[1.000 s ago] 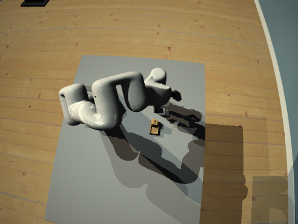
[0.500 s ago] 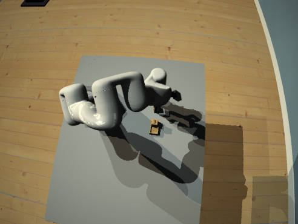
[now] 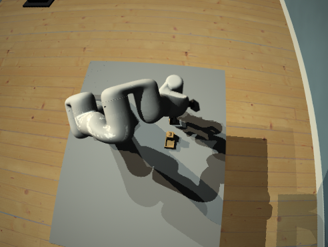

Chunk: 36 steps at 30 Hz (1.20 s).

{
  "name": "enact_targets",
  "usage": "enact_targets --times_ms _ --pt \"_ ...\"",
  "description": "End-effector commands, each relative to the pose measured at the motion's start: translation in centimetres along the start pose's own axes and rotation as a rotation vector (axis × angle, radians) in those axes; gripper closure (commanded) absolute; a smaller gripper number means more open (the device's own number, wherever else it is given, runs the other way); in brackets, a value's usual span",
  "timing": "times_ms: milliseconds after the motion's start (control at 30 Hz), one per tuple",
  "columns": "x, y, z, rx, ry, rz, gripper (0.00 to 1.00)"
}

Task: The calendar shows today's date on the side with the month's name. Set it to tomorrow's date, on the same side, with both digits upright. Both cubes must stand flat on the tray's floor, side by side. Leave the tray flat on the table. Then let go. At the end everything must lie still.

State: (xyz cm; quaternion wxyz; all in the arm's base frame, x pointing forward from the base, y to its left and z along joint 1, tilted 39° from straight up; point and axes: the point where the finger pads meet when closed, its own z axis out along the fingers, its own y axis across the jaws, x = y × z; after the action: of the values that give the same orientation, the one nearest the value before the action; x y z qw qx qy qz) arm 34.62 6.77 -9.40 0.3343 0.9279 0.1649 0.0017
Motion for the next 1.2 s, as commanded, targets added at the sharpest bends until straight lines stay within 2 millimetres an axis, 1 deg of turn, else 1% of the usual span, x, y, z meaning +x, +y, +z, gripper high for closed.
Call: enact_targets --times_ms 0,333,667,800,1067,1167 --pt "0.1 0.0 -0.1 0.001 0.003 0.001 0.51" --pt "0.1 0.0 -0.6 0.001 0.003 0.001 0.51" --pt "0.1 0.0 -3.8 0.001 0.003 0.001 0.51" --pt "0.1 0.0 -4.7 0.001 0.003 0.001 0.51" --pt "0.1 0.0 -4.8 0.000 0.006 0.001 0.51" --pt "0.2 0.1 -4.8 -0.006 0.033 0.003 0.51"
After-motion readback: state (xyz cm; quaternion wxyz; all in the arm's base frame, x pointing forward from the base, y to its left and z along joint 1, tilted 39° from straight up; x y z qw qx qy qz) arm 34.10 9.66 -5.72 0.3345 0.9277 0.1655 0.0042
